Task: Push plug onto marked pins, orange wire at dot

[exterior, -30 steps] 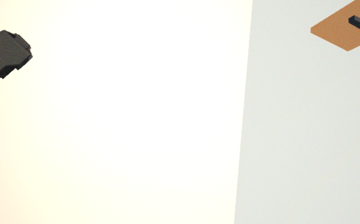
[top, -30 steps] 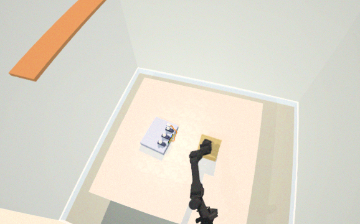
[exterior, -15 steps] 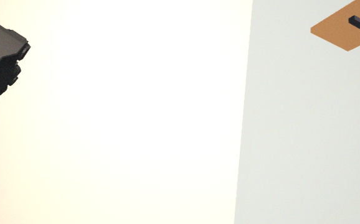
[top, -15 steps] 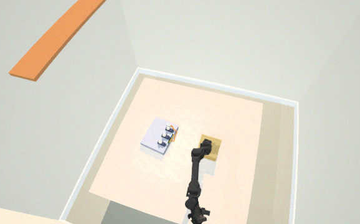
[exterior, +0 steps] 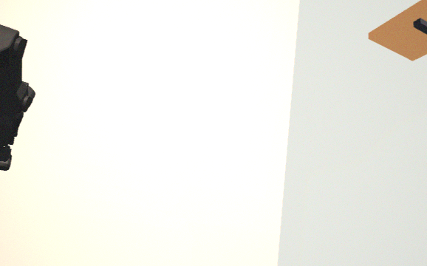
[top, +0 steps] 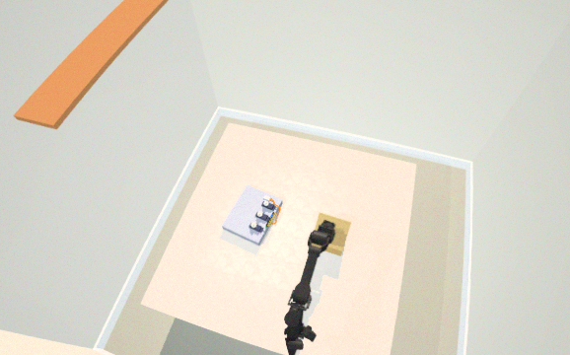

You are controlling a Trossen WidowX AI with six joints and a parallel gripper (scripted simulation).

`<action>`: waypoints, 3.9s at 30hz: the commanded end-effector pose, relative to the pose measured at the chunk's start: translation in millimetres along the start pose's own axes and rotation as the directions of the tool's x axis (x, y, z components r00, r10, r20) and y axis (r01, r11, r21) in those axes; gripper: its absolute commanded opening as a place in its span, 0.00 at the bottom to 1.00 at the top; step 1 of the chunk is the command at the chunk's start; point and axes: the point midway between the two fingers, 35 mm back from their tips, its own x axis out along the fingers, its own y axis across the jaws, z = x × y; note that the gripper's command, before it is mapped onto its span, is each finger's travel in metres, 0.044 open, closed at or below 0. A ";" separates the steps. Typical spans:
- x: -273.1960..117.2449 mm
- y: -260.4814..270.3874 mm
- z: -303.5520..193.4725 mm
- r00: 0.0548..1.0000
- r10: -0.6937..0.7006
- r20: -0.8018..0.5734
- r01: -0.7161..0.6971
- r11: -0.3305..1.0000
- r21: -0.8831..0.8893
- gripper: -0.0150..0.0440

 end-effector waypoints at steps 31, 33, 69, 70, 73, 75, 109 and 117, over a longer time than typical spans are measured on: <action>-103.3 121.8 -163.8 0.766 0.240 -0.597 0.077 0.887 0.455 0.45; -113.5 127.0 -171.6 0.739 0.247 -0.626 0.106 0.876 0.471 0.45; -356.9 182.6 -243.9 0.067 0.225 -0.972 0.755 0.625 0.197 0.45; -364.6 183.2 -243.4 0.045 0.220 -0.974 0.769 0.615 0.174 0.45; -386.7 184.6 -241.1 -0.019 0.206 -0.978 0.805 0.583 0.108 0.45; -401.3 185.4 -238.7 -0.061 0.197 -0.979 0.826 0.560 0.061 0.45; -563.3 345.2 -272.8 -0.275 0.799 -0.535 0.933 0.356 0.052 0.45; -598.5 401.4 -262.5 -0.190 0.927 -0.323 0.974 0.218 0.053 0.45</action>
